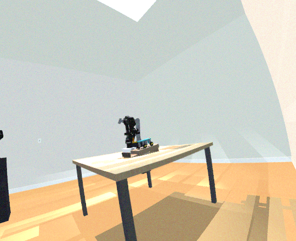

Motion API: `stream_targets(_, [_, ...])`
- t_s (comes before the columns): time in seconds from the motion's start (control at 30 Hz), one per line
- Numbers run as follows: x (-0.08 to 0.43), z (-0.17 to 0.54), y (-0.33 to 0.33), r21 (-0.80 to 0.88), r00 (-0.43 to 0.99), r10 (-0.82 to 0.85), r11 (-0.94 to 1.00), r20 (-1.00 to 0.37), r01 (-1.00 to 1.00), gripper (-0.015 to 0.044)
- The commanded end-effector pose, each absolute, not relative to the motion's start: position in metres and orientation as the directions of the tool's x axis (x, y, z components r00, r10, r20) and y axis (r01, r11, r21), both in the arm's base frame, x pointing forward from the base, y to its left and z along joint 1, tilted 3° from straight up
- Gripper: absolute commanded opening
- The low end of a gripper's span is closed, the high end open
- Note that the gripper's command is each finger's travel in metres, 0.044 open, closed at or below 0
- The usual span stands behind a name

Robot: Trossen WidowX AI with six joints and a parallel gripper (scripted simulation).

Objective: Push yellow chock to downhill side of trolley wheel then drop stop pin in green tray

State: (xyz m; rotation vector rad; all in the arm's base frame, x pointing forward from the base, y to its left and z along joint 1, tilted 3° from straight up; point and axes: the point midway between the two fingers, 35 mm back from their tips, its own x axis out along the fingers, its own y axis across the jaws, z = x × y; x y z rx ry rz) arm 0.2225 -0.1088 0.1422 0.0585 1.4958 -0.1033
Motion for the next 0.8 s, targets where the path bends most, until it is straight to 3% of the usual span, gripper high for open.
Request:
stream_targets(0.0, [0.225,0.141,-0.125,-0.023,0.072,-0.03,0.995,-0.997,0.099,0.0])
stream_targets(0.43, [0.231,0.139,-0.178,-0.029,0.073,-0.036,0.995,-0.997,0.099,0.0])
stream_targets(0.77, [0.231,0.139,-0.182,0.075,0.082,0.067,0.993,-0.994,0.09,0.0])
